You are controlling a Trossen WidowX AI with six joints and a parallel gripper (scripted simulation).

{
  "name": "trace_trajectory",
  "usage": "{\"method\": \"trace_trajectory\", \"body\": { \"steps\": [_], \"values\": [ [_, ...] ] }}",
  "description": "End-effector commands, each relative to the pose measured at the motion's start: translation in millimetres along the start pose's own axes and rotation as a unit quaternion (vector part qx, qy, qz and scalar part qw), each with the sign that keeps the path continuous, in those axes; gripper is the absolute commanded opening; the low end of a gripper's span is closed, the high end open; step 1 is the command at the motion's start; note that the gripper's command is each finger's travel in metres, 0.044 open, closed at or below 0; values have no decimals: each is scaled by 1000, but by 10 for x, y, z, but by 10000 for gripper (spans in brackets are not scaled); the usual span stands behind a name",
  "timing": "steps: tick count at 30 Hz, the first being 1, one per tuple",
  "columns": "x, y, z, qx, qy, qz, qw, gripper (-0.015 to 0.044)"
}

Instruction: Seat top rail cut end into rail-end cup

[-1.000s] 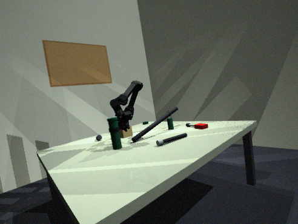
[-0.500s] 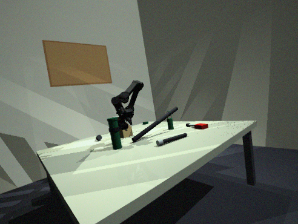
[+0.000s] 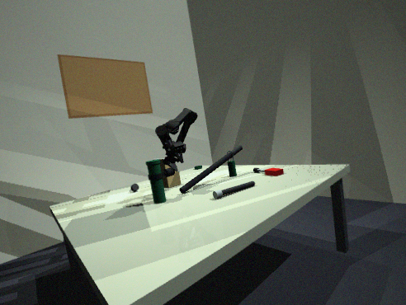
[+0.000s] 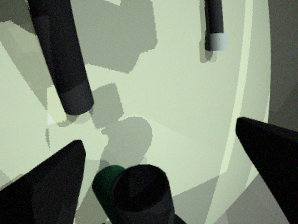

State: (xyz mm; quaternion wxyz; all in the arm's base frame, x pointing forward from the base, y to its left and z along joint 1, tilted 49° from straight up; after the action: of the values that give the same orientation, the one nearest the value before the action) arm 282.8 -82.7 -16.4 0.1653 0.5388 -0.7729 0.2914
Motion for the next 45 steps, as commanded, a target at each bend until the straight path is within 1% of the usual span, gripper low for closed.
{"method": "trace_trajectory", "body": {
  "steps": [1,3,6,8,11,13,27,30,32,35,40,45],
  "values": [
    [164,-97,-189,-121,1,3,993,440],
    [284,-134,-344,-224,0,2,975,440],
    [461,-168,-586,-374,-2,0,927,440],
    [577,-174,-754,-469,-2,-2,883,440],
    [745,-158,-1014,-601,-2,-4,799,440],
    [817,-142,-1132,-656,-2,-5,755,440],
    [825,-139,-1147,-662,-2,-5,749,440],
    [774,-150,-1154,-695,8,-15,719,440],
    [698,-163,-1166,-741,25,-29,670,440],
    [543,-182,-1191,-820,64,-47,567,440],
    [269,-191,-1241,-917,143,-52,368,440],
    [-11,-167,-1298,-962,223,-18,156,440]
  ]
}}
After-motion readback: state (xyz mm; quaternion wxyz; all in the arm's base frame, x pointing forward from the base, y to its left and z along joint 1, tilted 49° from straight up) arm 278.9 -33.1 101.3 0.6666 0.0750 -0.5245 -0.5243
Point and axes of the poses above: the point midway between the two fingers, 35 mm back from their tips, its own x axis back along the fingers, its own y axis across the jaws, z = x × y, the point moved 5 cm from there along x, back along the fingers
